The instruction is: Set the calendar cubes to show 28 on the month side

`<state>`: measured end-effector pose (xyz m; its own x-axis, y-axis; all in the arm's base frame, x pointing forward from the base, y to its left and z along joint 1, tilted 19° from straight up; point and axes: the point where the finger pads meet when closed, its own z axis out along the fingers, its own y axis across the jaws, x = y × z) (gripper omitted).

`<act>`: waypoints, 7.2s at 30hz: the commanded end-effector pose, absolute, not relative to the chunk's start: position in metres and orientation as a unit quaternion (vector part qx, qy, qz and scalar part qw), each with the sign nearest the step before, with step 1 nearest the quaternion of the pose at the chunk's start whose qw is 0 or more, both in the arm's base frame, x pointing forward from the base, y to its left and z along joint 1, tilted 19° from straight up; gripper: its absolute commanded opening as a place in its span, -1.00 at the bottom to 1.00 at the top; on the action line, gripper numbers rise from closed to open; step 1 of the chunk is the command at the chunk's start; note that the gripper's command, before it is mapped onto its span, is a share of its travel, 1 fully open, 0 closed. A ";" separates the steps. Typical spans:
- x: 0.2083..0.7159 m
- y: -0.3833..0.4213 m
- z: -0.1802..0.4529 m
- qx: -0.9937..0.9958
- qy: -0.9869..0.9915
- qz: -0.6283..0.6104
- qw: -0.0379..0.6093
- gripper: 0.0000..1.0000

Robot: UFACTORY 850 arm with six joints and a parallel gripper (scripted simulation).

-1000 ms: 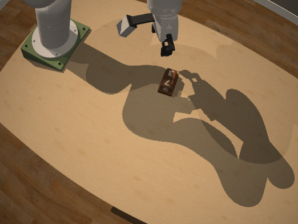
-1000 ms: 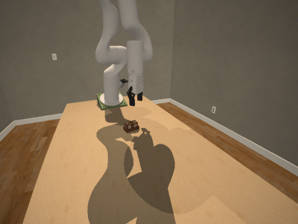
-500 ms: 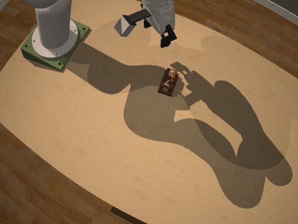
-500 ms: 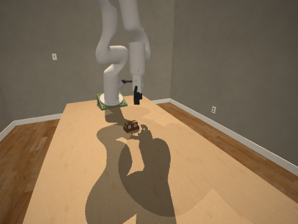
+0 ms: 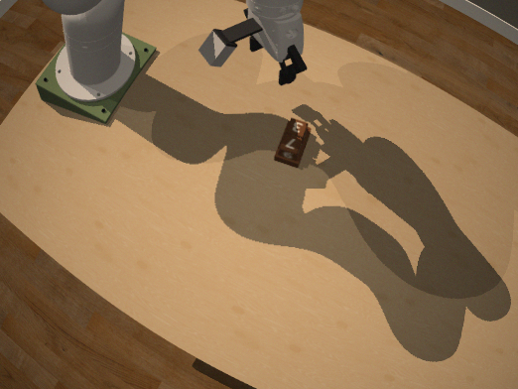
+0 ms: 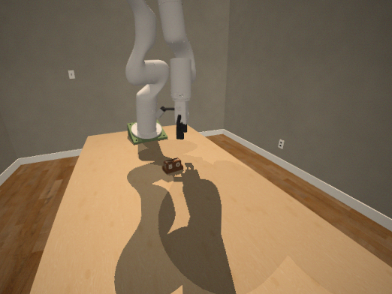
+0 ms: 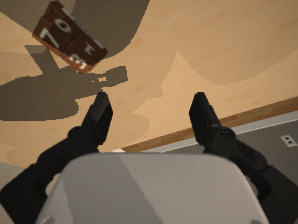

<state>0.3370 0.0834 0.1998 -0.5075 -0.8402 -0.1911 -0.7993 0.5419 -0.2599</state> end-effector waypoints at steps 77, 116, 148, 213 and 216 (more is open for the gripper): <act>0.354 0.086 0.150 -0.473 0.865 -0.073 0.150 1.00; 0.354 0.086 0.150 -0.473 0.865 -0.073 0.150 1.00; 0.354 0.086 0.150 -0.473 0.865 -0.073 0.150 1.00; 0.356 0.050 0.148 -0.473 0.865 -0.073 0.150 1.00; 0.356 0.050 0.148 -0.473 0.865 -0.073 0.150 1.00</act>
